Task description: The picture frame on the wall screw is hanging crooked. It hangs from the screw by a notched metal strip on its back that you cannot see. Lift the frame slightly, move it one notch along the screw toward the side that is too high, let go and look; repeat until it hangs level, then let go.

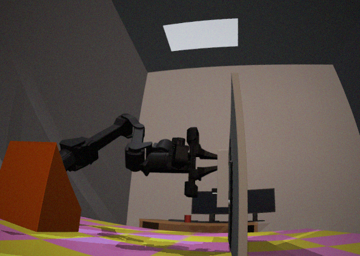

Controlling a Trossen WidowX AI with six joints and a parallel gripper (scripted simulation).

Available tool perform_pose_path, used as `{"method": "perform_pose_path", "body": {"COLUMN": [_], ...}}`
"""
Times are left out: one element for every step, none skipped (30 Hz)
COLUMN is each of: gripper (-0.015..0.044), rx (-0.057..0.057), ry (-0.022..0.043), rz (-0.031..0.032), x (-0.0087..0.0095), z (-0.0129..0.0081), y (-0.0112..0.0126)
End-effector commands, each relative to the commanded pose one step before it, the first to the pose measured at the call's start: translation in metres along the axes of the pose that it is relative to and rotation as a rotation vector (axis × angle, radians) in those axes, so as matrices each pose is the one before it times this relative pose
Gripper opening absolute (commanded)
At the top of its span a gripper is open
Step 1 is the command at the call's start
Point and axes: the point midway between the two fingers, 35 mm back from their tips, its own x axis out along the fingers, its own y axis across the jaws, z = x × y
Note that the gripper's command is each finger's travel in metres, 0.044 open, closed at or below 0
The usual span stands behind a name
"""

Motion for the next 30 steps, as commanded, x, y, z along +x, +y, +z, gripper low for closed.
{"method": "perform_pose_path", "body": {"gripper": [0.0000,0.0000,0.0000,0.0000,0.0000,0.0000,0.0000,0.0000,0.0000,0.0000,0.0026,0.0053,0.0079,0.0105,0.0131,0.0157,0.0184,0.0210,0.0236,0.0260,0.0260,0.0260,0.0260,0.0260,0.0260,0.0260,0.0260,0.0260,0.0260,0.0260], "rx": [-0.0177,-0.0052,-0.0105,-0.0052,0.0000,-0.0052,-0.0052,-0.0105,-0.0045,0.0000,0.0129,0.0000,0.0000,0.0000,0.0000,0.0000,0.0000,0.0000,0.0000,0.0000,0.0000,0.0000,0.0000,0.0028,0.0084,0.0139,0.0177,0.0178,0.0178,0.0178], "ry": [-0.00029,0.00000,0.00000,0.00000,0.00000,0.00000,0.00000,0.00000,0.00000,0.00000,0.00030,0.00000,0.00000,0.00000,0.00000,0.00000,0.00000,0.00000,0.00000,0.00000,0.00000,0.00000,0.00000,-0.00010,-0.00029,-0.00049,-0.00063,-0.00065,-0.00066,-0.00067], "rz": [0.00078,0.00000,-0.00001,0.00000,0.00000,0.00000,0.00000,-0.00001,0.00000,0.00000,-0.00071,0.00000,0.00000,0.00000,0.00000,0.00000,0.00000,0.00000,0.00000,0.00000,0.00000,0.00000,0.00000,-0.00007,-0.00020,-0.00033,-0.00042,-0.00042,-0.00041,-0.00040], "x": [0.00000,0.00000,0.00000,0.00000,0.00000,0.00000,0.00000,0.00000,0.00000,0.00000,0.00000,0.00000,0.00000,0.00000,0.00000,0.00000,0.00000,0.00000,0.00000,0.00000,0.00000,0.00000,0.00000,-0.00179,-0.00538,-0.00899,-0.01148,-0.01154,-0.01150,-0.01141], "z": [-0.00004,-0.00001,-0.00002,-0.00002,0.00000,-0.00001,-0.00001,-0.00002,-0.00002,0.00000,0.00004,0.00000,0.00000,0.00000,0.00000,0.00000,0.00000,0.00000,0.00000,0.00000,0.00000,0.00000,0.00000,-0.00041,-0.00113,-0.00157,-0.00143,-0.00079,-0.00013,0.00052], "y": [-0.00043,-0.00008,-0.00017,-0.00012,0.00000,-0.00007,-0.00007,-0.00017,-0.00013,0.00000,0.00036,0.00000,0.00000,0.00000,0.00000,0.00000,0.00000,0.00000,0.00000,0.00000,0.00000,0.00000,0.00000,0.00007,0.00018,0.00022,0.00014,-0.00001,-0.00014,-0.00025]}}
